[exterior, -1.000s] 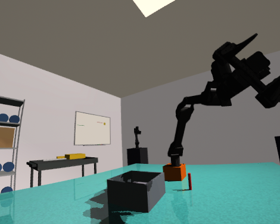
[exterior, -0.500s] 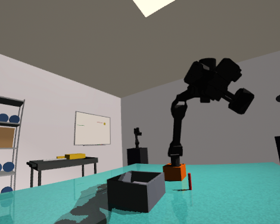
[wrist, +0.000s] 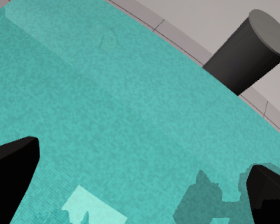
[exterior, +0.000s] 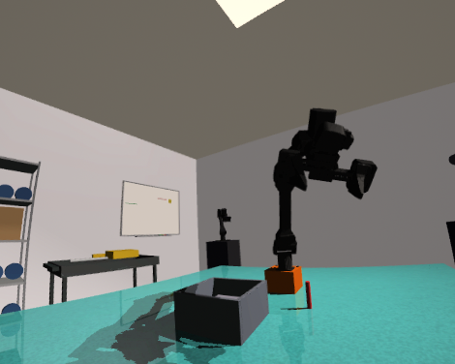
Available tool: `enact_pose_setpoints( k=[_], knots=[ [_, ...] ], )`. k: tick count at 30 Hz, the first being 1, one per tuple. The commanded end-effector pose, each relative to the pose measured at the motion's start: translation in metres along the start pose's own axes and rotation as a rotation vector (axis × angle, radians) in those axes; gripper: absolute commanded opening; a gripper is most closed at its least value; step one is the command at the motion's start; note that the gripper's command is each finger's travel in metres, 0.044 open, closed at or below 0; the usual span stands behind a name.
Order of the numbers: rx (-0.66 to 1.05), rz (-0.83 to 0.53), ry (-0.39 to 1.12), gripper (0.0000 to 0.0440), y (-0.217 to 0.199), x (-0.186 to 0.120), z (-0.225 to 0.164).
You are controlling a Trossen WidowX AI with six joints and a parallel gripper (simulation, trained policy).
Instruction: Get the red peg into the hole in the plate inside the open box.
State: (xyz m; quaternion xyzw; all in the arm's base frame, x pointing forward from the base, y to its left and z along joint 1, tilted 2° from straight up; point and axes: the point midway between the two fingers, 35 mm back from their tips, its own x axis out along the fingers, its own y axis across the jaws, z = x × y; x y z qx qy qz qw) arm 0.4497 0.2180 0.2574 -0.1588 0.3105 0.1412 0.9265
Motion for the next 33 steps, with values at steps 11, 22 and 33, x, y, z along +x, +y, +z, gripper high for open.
enact_pose_setpoints(
  k=[11,22,33],
  knots=[
    [0.313,0.007,0.316,0.044,0.008,-0.037,-0.088],
    [0.564,-0.074,0.597,0.044,0.026,-0.074,-0.165],
    [0.767,-0.261,0.849,0.044,0.04,-0.107,-0.24]
  ],
)
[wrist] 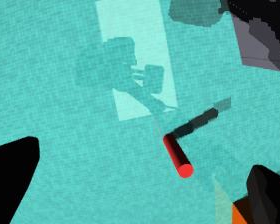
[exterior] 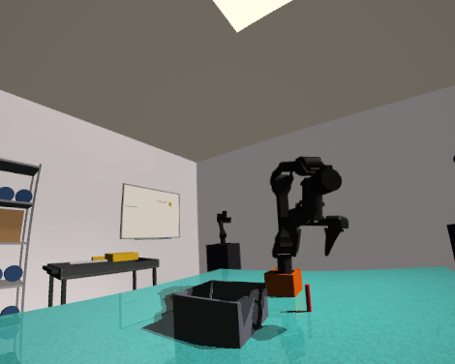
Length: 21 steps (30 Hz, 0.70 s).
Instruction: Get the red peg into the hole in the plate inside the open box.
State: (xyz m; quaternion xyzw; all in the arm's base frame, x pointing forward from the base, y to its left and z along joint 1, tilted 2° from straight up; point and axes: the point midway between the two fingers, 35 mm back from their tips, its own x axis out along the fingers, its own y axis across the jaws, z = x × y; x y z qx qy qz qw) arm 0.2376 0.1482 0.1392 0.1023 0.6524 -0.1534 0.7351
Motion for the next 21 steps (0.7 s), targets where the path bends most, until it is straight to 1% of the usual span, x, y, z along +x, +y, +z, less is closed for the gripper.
enact_pose_setpoints(
  k=[1,11,21],
  knots=[
    [0.052,-0.044,0.041,0.044,-0.011,0.007,-0.015],
    [0.175,-0.177,0.121,0.044,-0.034,0.039,-0.046],
    [0.234,-0.234,0.145,0.044,-0.043,0.075,-0.059]
  ],
)
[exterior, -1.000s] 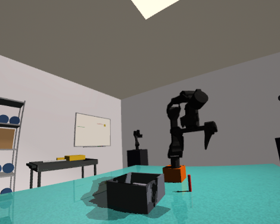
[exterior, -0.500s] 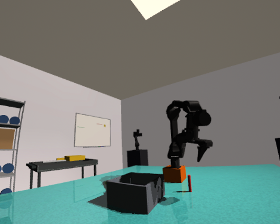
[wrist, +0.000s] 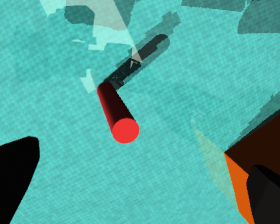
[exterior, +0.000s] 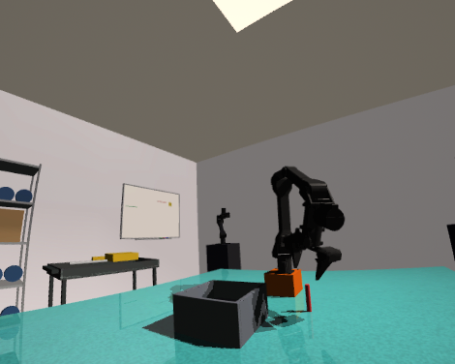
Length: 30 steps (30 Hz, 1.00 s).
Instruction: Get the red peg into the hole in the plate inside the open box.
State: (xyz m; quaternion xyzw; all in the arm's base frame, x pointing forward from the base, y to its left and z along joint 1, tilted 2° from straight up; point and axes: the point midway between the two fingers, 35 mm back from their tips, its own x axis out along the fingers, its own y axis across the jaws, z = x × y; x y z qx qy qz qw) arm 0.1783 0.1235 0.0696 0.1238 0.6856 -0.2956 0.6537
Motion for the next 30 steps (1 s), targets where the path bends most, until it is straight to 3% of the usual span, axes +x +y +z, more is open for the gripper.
enact_pose_setpoints(
  k=[1,17,19,30],
  knots=[
    [0.014,-0.022,0.01,0.044,0.0,0.014,-0.003],
    [0.056,0.001,-0.027,0.0434,0.012,0.078,-0.001],
    [0.056,-0.002,-0.026,0.0402,0.013,0.085,-0.002],
    [0.066,-0.06,0.002,0.0113,0.008,0.106,-0.006]
  ],
)
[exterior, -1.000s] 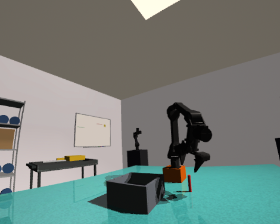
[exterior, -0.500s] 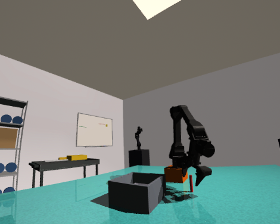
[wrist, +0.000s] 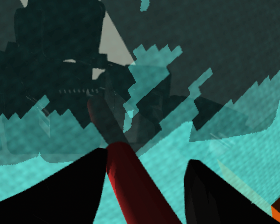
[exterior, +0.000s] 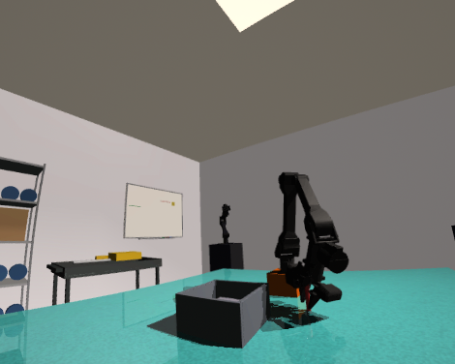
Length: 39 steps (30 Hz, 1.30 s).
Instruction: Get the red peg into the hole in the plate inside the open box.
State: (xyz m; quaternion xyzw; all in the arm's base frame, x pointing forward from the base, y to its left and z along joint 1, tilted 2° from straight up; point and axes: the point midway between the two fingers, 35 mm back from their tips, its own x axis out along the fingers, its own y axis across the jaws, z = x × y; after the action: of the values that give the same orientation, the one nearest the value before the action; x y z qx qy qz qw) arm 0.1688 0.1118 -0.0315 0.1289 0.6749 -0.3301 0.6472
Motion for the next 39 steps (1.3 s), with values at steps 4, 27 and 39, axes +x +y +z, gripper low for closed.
enact_pose_setpoints(
  k=[4,27,39],
  knots=[
    [0.002,-0.053,0.018,0.0022,-0.004,0.007,-0.002],
    [0.09,-0.026,-0.137,0.0,-0.014,-0.086,0.062],
    [0.243,0.003,-0.178,0.0,-0.026,-0.108,0.115]
  ],
)
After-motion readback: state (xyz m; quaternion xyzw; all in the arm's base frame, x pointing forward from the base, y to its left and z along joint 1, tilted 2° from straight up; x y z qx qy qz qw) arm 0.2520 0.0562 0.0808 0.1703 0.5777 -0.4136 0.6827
